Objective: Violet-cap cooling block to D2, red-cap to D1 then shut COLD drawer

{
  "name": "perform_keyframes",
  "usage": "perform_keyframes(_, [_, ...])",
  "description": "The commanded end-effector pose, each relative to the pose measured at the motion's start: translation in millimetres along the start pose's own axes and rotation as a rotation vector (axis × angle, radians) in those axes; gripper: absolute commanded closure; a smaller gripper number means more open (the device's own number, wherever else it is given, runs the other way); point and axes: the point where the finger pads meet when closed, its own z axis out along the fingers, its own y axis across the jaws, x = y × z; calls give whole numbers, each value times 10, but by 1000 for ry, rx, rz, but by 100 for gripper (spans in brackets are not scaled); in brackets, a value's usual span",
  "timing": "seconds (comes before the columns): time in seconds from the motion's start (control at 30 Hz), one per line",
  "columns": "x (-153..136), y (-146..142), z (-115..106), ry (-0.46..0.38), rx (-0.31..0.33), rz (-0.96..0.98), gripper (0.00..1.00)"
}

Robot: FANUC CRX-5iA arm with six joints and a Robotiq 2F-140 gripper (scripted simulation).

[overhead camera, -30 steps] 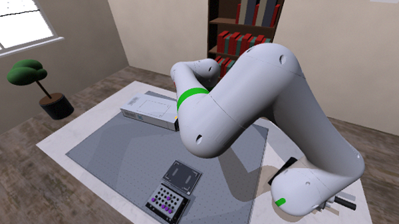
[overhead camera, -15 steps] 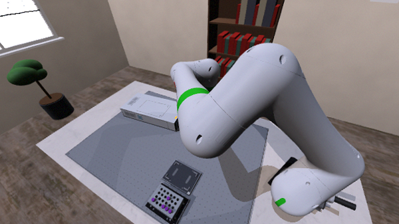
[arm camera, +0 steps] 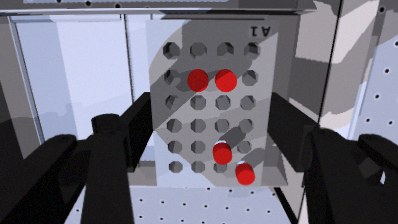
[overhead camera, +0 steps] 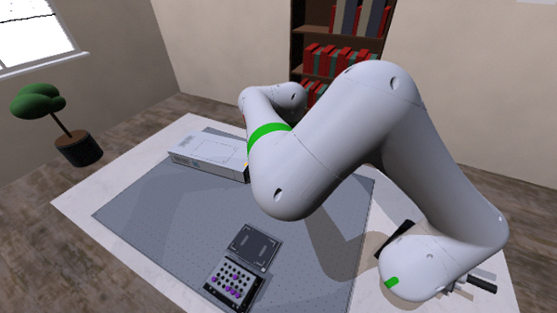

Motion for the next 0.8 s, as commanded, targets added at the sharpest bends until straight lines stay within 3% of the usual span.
perform_keyframes(0.0, [4,-2,-9,1,1,0,90])
perform_keyframes(0.77, [4,-1,-58,1,1,0,90])
